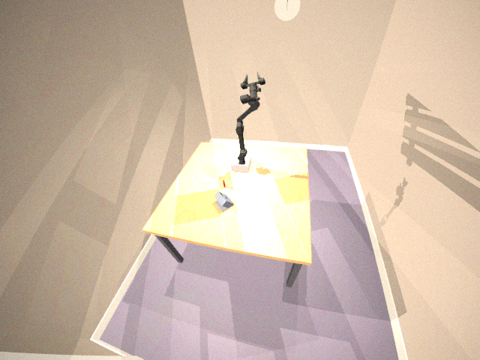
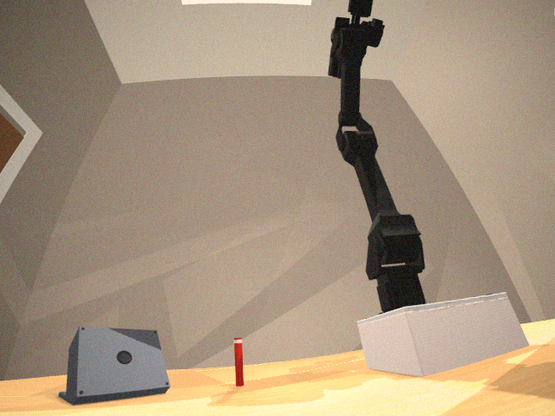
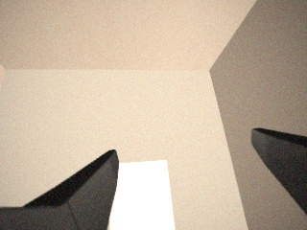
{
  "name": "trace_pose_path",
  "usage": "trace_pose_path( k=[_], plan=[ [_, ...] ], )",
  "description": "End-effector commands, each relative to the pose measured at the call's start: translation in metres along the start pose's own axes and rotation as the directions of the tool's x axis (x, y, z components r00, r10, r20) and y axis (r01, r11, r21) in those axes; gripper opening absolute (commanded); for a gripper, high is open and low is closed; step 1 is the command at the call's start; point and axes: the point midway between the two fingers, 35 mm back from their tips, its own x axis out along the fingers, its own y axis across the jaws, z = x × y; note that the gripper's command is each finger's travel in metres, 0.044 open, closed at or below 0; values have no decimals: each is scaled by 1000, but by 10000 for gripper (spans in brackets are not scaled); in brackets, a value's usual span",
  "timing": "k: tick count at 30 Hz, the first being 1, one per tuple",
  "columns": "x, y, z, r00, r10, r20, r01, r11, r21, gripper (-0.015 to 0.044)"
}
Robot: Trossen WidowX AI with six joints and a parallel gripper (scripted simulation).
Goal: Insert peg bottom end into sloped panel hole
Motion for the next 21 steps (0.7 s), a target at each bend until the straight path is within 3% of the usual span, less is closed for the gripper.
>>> trace_pose_path(
  k=[1,7,21],
  plan=[
    [0,1,0,1000,3,-2,-3,1000,-2,426],
    [-13,25,-9,994,105,-43,-105,994,-10,440],
    [-67,107,-25,907,413,-86,-362,866,345,440]
  ],
)
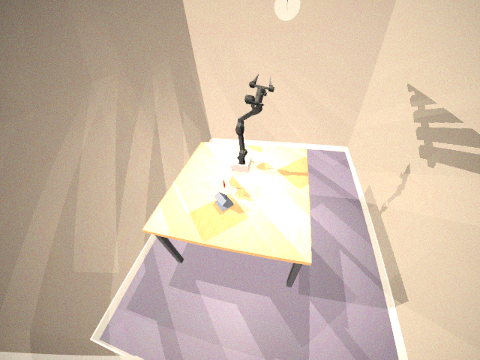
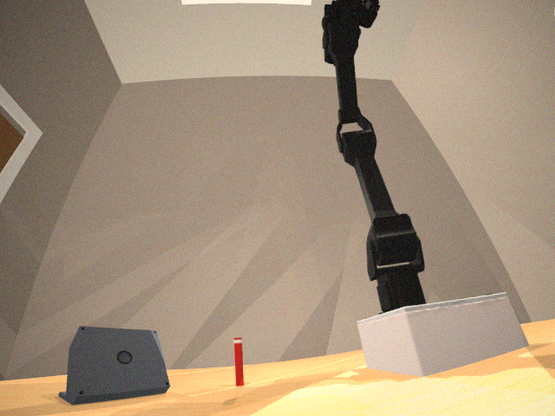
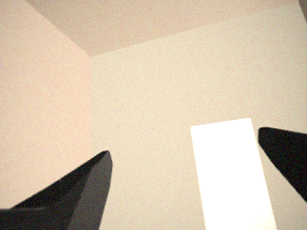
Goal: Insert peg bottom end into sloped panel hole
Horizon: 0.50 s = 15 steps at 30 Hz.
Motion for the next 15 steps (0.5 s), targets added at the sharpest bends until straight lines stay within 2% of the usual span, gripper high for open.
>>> trace_pose_path(
  k=[1,15],
  plan=[
    [-11,27,-14,995,91,-45,-86,990,109,440],
    [-64,98,-67,908,366,-205,-249,862,441,440]
  ],
)
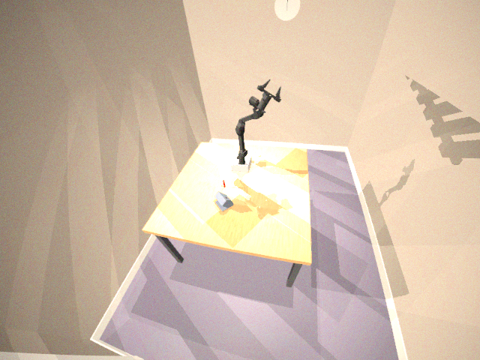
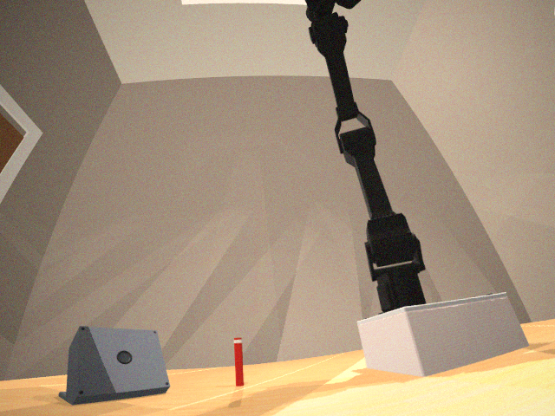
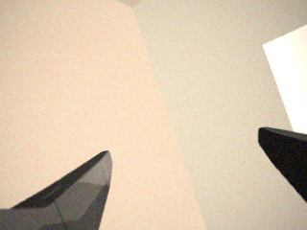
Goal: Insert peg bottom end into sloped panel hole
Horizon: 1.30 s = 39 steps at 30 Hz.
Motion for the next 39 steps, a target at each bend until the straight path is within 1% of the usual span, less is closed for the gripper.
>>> trace_pose_path(
  k=[1,9,18,23,29,39],
  plan=[
    [-10,16,-26,995,58,-80,-51,995,91,440],
    [-37,41,-79,956,160,-247,-92,959,268,440],
    [-82,62,-140,860,254,-442,-33,893,449,440],
    [-112,70,-171,786,294,-544,44,851,524,440],
    [-151,77,-204,684,336,-647,168,791,589,440],
    [-225,84,-250,485,386,-785,430,677,598,440]
  ],
)
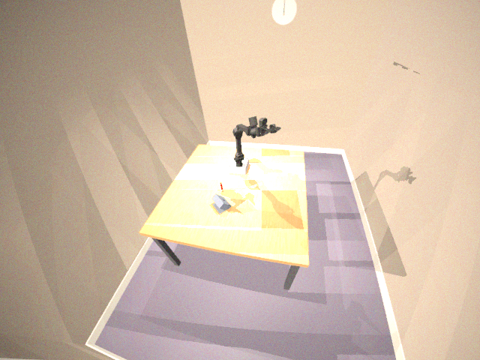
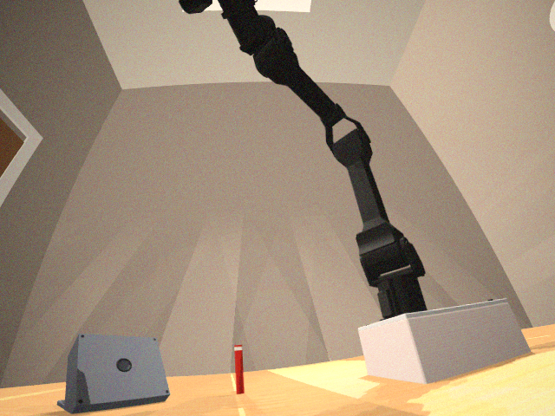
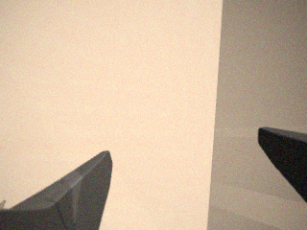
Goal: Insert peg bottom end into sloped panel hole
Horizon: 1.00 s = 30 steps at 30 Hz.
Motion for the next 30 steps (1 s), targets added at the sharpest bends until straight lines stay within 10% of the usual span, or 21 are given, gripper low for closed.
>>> trace_pose_path(
  k=[1,30],
  plan=[
    [-4,-19,-32,994,-48,-94,58,992,112,440],
    [-116,-148,-219,680,-326,-656,728,404,554,440]
  ],
)
